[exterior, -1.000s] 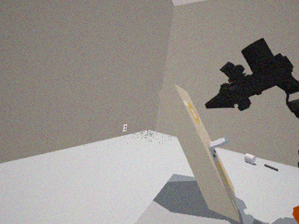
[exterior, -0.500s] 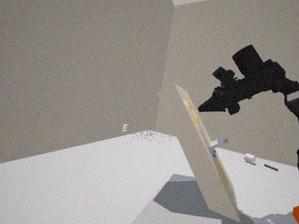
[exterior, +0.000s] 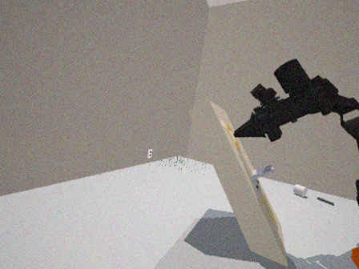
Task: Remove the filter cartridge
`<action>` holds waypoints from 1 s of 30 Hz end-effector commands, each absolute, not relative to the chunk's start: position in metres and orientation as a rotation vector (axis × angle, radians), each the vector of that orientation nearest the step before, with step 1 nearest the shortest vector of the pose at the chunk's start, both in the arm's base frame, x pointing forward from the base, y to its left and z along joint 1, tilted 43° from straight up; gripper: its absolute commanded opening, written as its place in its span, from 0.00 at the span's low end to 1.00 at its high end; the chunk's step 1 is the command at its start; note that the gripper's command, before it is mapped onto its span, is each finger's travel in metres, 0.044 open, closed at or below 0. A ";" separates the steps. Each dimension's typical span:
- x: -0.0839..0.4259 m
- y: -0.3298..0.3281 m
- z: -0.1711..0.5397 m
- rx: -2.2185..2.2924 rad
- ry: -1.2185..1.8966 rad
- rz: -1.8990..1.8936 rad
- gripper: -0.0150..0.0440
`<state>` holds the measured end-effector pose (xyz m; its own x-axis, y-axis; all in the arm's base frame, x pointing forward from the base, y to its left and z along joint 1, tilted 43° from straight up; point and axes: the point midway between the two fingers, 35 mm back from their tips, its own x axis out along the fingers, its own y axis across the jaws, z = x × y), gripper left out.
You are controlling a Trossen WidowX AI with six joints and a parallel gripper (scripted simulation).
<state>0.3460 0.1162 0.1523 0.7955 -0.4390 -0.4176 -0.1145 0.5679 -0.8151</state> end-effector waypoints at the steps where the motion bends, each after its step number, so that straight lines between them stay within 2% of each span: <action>1: 0.344 0.115 0.147 -0.975 0.654 -0.199 0.44; 30: 0.345 0.116 0.149 -0.975 0.654 -0.199 0.44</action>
